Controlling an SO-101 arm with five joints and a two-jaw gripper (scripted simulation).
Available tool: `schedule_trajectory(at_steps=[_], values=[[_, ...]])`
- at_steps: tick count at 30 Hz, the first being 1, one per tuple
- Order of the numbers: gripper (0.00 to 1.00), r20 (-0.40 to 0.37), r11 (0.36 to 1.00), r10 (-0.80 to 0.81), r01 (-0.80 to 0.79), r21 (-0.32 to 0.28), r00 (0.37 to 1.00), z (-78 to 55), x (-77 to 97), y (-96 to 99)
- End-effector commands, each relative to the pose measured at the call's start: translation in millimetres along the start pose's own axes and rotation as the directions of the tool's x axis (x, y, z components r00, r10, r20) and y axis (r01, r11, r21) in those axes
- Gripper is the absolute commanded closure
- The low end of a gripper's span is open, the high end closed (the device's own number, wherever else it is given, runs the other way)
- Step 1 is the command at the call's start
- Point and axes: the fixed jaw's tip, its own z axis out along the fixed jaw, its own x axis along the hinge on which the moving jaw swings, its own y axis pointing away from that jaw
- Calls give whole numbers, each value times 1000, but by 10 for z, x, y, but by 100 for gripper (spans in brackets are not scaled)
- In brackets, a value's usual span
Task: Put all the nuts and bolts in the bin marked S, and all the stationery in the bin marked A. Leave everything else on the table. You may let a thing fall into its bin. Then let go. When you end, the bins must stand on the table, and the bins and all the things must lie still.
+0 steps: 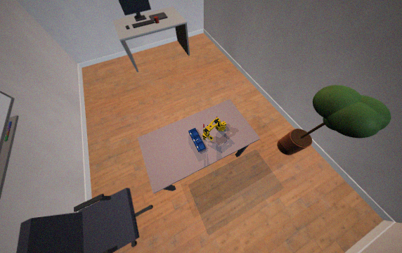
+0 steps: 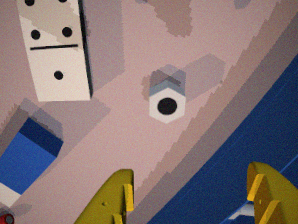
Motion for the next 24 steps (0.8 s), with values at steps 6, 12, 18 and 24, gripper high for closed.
schedule_trajectory(at_steps=[6, 12, 18, 24], values=[[77, -9, 999, -24, 24, 43, 1000, 67, -10, -63], [77, -9, 999, -24, 24, 43, 1000, 191, -9, -69], [77, -9, 999, -24, 24, 43, 1000, 264, -10, -68], [77, -9, 999, -24, 24, 43, 1000, 339, -11, -63]])
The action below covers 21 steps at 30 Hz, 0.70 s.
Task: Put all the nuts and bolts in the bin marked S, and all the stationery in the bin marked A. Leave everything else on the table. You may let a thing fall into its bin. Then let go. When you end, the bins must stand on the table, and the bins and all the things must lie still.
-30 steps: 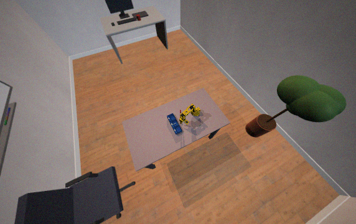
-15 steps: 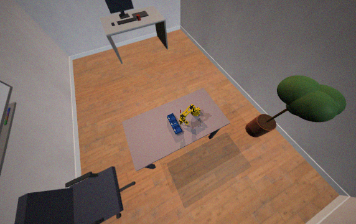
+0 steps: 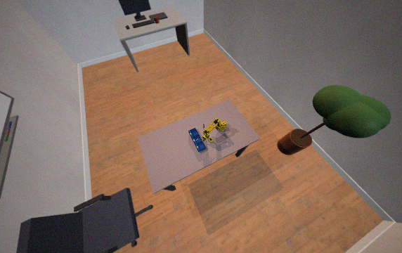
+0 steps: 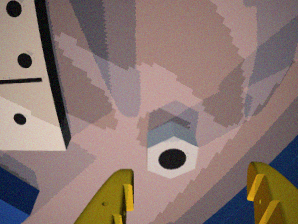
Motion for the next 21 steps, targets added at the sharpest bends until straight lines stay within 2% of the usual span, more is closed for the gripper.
schedule_trajectory(at_steps=[1, 11, 12, 21], values=[[77, -7, 999, -24, 24, 32, 1000, 0, -14, -49], [77, -7, 999, -24, 24, 32, 1000, 21, -15, -47], [77, -1, 1000, -23, 23, 11, 1000, 98, -17, -32], [77, -1, 1000, -23, 23, 11, 1000, 98, -17, -32]])
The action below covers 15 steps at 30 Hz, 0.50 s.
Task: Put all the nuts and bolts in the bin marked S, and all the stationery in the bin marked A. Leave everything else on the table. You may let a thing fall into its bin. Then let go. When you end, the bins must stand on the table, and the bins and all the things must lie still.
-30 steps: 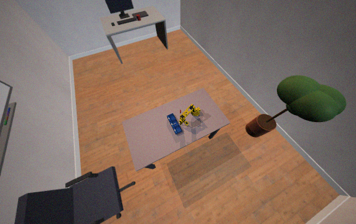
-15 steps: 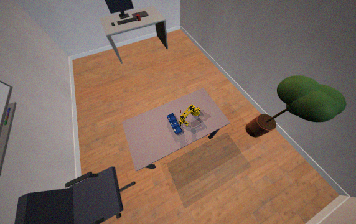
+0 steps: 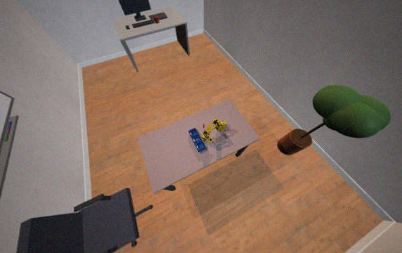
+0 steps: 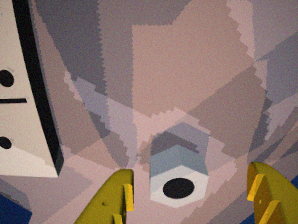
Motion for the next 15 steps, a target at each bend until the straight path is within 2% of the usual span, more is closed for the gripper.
schedule_trajectory(at_steps=[1, 15], values=[[77, -4, 999, -23, 23, 23, 1000, -22, -16, -38], [78, -4, 999, -23, 23, 23, 1000, -22, -16, -38]])
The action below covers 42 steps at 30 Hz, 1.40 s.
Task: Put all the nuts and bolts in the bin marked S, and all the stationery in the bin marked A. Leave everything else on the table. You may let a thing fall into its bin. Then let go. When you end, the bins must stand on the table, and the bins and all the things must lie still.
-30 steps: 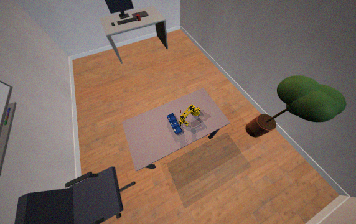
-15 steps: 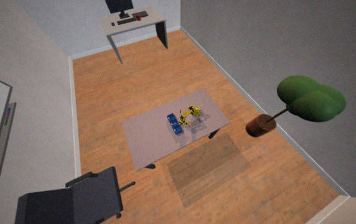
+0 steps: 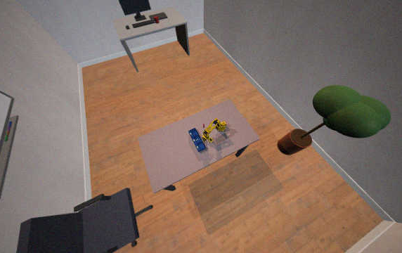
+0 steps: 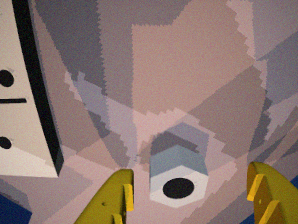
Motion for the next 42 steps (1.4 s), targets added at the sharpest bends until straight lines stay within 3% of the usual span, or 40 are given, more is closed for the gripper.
schedule_trajectory(at_steps=[1, 23, 42], values=[[79, -4, 999, -23, 23, 23, 1000, -22, -16, -38], [94, -4, 999, -23, 23, 23, 1000, -22, -16, -38], [100, -4, 999, -23, 23, 23, 1000, -22, -16, -38]])
